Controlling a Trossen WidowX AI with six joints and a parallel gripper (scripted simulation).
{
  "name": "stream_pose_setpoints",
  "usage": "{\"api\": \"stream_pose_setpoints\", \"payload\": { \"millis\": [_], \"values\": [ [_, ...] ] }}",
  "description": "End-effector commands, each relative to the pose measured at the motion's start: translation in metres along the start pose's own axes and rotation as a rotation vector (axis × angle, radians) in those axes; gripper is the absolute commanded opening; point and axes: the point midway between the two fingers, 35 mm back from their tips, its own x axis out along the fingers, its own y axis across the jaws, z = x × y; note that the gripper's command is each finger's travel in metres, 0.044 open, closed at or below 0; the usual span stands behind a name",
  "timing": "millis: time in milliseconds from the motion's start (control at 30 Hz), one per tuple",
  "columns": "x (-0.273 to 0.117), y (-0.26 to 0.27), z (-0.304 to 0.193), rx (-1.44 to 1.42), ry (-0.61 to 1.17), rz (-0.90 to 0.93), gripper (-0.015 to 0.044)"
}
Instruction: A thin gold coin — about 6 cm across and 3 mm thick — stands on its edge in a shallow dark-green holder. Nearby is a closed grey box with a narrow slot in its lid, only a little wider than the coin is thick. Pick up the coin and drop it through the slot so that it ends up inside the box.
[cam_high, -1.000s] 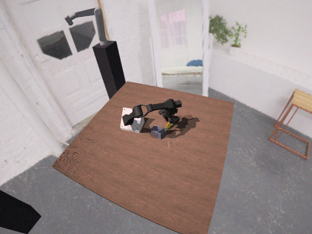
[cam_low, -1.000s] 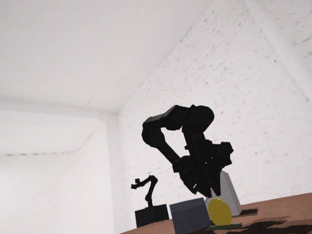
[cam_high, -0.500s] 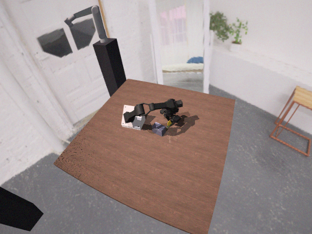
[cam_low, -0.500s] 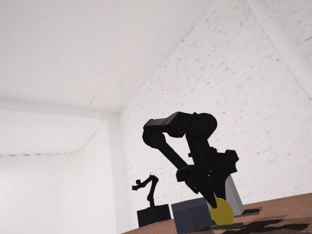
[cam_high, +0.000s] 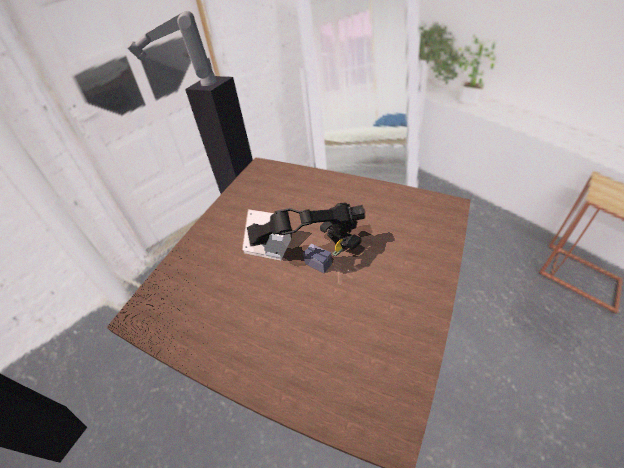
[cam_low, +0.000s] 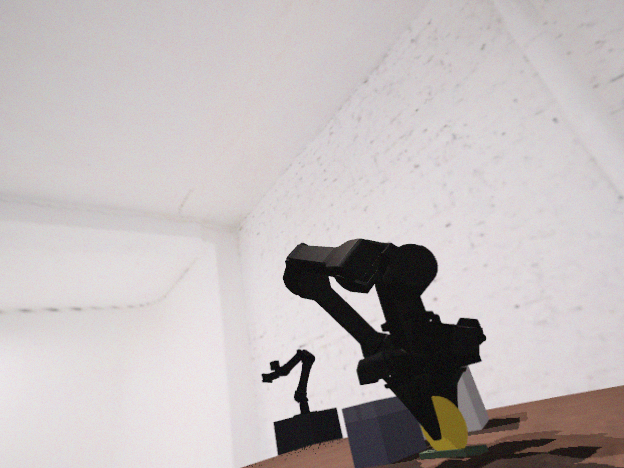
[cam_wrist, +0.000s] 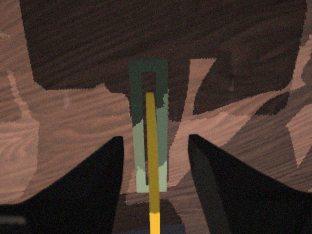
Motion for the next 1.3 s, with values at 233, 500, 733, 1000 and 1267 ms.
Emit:
{"api": "stream_pose_setpoints", "payload": {
  "millis": [233, 500, 733, 1000, 1267],
  "values": [
    [0.010, 0.003, -0.003, -0.009, 0.010, 0.004, 0.0029],
    [0.010, 0.003, -0.003, -0.009, 0.010, 0.004, 0.0000],
    [0.004, 0.002, 0.001, 0.019, -0.022, 0.002, 0.0000],
    [-0.016, 0.001, 0.003, 0.013, -0.019, 0.004, 0.0000],
    [-0.036, 0.000, 0.003, 0.006, -0.013, 0.006, 0.0000]
  ]
}}
